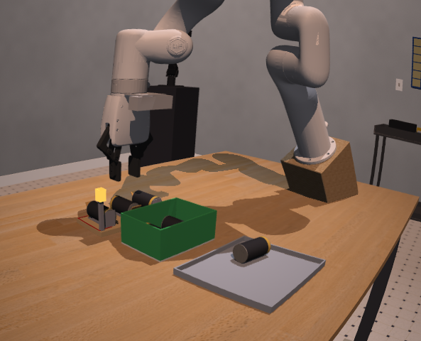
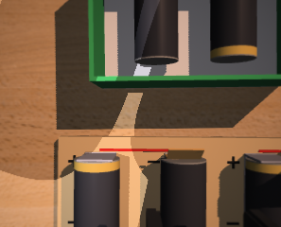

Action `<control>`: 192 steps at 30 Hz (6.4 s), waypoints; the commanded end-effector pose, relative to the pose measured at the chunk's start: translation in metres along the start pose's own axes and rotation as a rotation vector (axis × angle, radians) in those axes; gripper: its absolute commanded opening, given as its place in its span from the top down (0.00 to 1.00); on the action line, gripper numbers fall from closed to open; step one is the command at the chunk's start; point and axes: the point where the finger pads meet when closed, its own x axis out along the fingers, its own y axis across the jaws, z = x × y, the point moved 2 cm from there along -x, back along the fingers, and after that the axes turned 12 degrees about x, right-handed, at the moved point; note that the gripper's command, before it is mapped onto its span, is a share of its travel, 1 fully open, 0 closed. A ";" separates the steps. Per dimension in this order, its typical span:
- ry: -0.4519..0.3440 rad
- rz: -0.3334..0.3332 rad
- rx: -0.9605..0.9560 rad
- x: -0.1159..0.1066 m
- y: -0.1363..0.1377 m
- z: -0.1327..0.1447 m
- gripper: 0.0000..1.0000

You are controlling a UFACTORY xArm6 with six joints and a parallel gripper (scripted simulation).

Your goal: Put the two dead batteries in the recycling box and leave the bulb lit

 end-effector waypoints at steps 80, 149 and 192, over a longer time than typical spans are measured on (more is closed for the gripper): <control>-0.001 0.004 0.000 -0.051 0.001 0.000 0.49; -0.001 0.004 0.000 -0.051 0.001 0.000 0.49; -0.001 0.004 0.000 -0.051 0.001 0.000 0.49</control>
